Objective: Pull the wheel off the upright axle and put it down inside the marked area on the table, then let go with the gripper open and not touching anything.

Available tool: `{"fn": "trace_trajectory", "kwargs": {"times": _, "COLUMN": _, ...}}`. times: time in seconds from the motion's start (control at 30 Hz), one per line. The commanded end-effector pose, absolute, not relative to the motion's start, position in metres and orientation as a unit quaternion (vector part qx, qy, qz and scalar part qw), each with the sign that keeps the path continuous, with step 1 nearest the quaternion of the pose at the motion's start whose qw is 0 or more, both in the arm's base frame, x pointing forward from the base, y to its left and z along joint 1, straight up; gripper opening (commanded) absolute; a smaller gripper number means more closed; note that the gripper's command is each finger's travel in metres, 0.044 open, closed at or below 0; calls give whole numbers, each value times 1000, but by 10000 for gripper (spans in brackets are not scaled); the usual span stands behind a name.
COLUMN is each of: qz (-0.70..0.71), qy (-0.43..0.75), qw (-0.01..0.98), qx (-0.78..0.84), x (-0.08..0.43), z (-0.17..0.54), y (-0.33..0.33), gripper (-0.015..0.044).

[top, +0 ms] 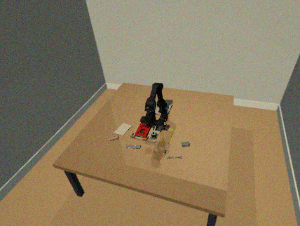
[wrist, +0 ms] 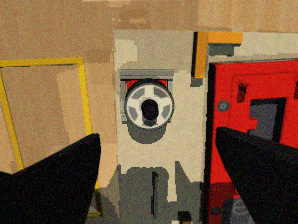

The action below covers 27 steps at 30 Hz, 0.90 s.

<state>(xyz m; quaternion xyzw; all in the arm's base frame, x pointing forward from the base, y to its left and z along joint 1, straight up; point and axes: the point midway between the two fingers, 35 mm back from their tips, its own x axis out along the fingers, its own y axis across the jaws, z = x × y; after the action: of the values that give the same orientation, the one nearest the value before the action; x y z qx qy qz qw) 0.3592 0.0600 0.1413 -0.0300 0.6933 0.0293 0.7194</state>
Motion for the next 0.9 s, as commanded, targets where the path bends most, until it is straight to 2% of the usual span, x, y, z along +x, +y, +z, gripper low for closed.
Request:
{"fn": "trace_trajectory", "kwargs": {"times": 0.0, "qz": 29, "qy": 695, "qw": 718, "qx": -26, "x": 354, "z": 141, "y": 59, "gripper": 300}}
{"fn": "trace_trajectory", "kwargs": {"times": 0.6, "qz": 29, "qy": 695, "qw": 718, "qx": -26, "x": 358, "z": 67, "y": 61, "gripper": 300}}
{"fn": "trace_trajectory", "kwargs": {"times": 0.7, "qz": 28, "qy": 696, "qw": 717, "qx": -29, "x": 358, "z": 70, "y": 59, "gripper": 221}}
{"fn": "trace_trajectory", "kwargs": {"times": 0.87, "qz": 28, "qy": 696, "qw": 717, "qx": -29, "x": 358, "z": 70, "y": 59, "gripper": 188}}
